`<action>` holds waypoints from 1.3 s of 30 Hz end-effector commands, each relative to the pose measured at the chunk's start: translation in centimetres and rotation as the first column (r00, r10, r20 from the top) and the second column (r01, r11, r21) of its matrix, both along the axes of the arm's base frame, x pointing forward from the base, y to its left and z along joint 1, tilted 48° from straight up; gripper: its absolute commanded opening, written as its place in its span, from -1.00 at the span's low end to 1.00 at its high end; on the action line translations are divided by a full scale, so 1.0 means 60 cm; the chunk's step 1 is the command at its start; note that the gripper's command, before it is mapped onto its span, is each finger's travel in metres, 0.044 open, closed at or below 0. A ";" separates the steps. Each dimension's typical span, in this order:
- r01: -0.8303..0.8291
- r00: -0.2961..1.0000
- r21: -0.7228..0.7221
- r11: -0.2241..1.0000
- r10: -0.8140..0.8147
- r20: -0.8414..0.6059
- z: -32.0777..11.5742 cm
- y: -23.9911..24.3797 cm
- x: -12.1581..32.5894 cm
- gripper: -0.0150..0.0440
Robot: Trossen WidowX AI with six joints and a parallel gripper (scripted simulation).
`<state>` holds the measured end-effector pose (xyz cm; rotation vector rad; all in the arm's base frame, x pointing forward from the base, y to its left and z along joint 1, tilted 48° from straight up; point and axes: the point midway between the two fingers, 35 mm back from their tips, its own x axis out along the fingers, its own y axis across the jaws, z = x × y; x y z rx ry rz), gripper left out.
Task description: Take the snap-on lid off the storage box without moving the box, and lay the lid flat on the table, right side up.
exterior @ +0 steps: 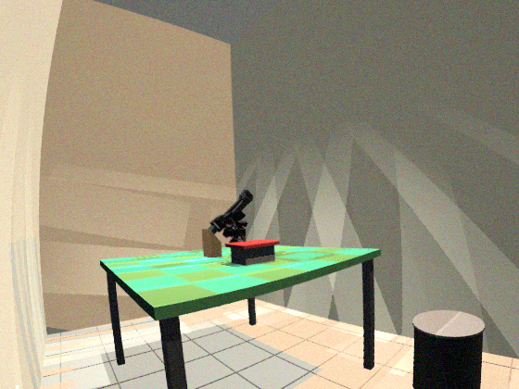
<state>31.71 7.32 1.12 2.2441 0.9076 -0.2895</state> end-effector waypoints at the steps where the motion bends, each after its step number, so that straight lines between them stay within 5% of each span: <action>1: 0.001 1.000 -0.001 1.000 -0.001 0.006 0.003 -0.004 0.001 -0.49; 39: 0.001 1.000 -0.002 1.000 -0.001 0.006 0.012 -0.014 -0.001 -0.49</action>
